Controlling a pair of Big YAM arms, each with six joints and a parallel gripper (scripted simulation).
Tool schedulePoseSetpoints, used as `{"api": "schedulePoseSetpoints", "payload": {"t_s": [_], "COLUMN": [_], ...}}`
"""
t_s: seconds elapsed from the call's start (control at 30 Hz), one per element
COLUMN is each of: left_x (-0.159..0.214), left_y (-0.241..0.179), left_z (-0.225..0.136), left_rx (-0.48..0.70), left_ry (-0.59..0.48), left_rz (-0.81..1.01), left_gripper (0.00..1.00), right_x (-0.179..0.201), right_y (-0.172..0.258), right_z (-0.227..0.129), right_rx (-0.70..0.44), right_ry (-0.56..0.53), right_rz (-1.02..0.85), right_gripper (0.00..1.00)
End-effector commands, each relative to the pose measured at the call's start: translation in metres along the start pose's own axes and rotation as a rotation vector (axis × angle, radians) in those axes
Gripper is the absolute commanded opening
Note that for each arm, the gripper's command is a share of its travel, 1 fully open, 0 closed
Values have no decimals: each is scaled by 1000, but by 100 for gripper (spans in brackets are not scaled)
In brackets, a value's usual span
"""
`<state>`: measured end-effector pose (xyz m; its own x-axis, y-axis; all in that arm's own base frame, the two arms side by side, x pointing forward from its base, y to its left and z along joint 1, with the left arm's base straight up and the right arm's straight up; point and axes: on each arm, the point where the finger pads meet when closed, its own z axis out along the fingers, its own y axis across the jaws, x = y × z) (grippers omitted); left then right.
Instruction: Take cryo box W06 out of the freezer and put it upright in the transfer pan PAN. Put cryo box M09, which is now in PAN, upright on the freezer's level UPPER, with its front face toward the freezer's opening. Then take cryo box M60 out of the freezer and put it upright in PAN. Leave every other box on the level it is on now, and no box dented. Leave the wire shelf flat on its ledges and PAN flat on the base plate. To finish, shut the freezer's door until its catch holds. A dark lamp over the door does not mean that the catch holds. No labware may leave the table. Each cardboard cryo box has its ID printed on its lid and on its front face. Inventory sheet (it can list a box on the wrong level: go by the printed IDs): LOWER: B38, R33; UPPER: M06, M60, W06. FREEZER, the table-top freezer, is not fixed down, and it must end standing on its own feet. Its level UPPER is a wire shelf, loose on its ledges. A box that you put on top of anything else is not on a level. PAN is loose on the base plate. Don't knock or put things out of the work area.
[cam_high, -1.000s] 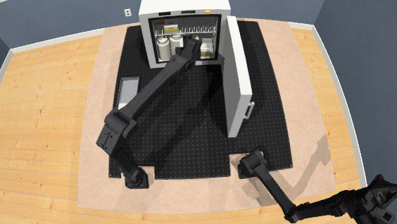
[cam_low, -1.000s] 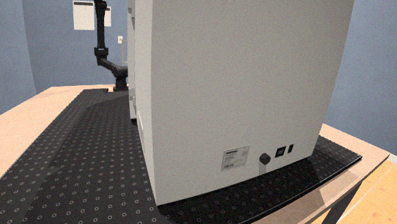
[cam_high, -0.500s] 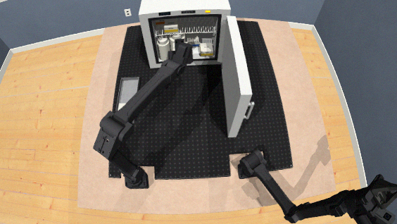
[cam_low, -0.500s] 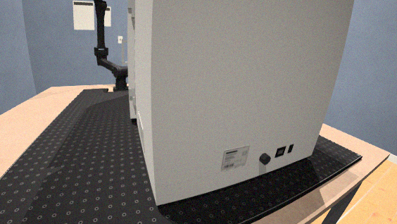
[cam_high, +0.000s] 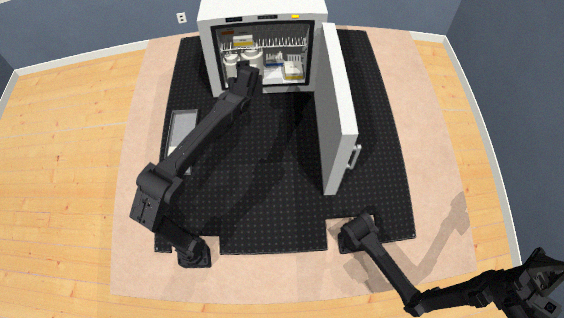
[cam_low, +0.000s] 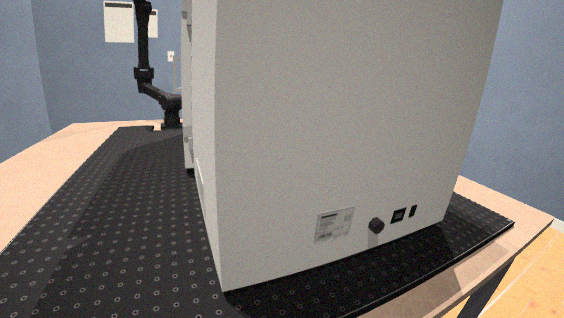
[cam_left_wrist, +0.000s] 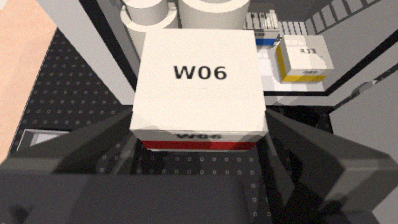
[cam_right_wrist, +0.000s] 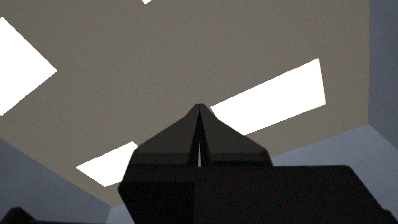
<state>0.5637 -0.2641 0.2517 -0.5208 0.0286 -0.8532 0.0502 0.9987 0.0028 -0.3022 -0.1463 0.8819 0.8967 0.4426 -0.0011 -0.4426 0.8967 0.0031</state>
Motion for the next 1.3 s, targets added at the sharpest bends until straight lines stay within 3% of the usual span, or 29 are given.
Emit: {"api": "schedulePoseSetpoints", "payload": {"t_s": [0.0,1.27], "left_x": [-25,22], "left_y": [15,116], "left_z": [-8,12], "left_rx": [9,17], "left_ry": [-68,-71], "left_rz": [-13,4], "left_gripper": [77,77], "right_x": [14,14], "right_y": [0,0], "right_z": [3,3], "right_rx": [-3,-3], "right_ry": [31,31], "right_rz": [-11,-11], "right_gripper": [0,0]}}
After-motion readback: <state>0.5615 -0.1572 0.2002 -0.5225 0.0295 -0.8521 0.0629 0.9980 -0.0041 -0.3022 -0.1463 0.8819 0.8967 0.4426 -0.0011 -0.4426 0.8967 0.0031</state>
